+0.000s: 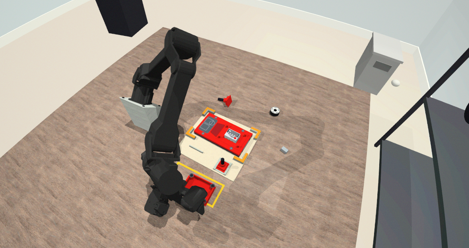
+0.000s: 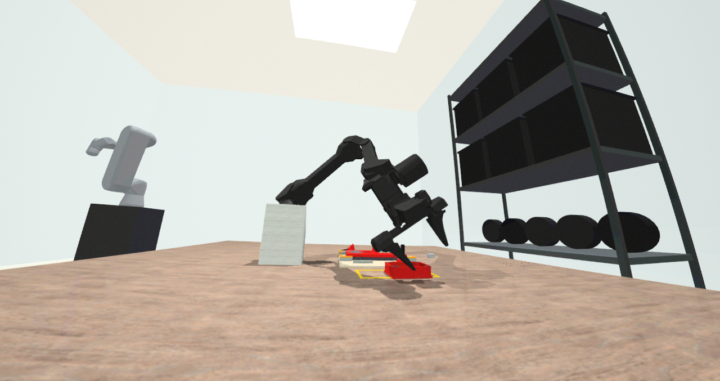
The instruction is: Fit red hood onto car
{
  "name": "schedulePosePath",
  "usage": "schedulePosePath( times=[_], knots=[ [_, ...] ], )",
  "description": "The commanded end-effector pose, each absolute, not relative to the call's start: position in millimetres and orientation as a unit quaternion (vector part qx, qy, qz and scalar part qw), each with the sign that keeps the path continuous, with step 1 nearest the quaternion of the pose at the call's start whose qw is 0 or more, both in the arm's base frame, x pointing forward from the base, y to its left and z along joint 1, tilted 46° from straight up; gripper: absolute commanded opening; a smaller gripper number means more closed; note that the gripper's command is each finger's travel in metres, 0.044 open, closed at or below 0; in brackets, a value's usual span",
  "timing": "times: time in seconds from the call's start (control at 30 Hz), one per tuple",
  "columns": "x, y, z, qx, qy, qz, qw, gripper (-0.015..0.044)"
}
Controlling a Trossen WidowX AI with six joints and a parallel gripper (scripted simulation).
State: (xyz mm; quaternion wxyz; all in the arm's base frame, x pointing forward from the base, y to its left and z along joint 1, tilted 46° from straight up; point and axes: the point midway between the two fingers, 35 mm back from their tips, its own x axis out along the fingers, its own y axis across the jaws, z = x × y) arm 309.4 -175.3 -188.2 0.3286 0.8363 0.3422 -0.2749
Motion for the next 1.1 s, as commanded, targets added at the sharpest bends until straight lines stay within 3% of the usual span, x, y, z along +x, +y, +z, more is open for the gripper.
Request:
schedulePosePath(
  times=[0.0, 0.33, 1.07],
  knots=[
    [287, -152, -168, 0.631, 0.302, -0.074, 0.71, 0.044],
    [275, -142, -126, 0.398, 0.216, 0.016, 0.891, 0.044],
    [276, -139, -128, 0.392, 0.217, 0.019, 0.894, 0.044]
  ],
)
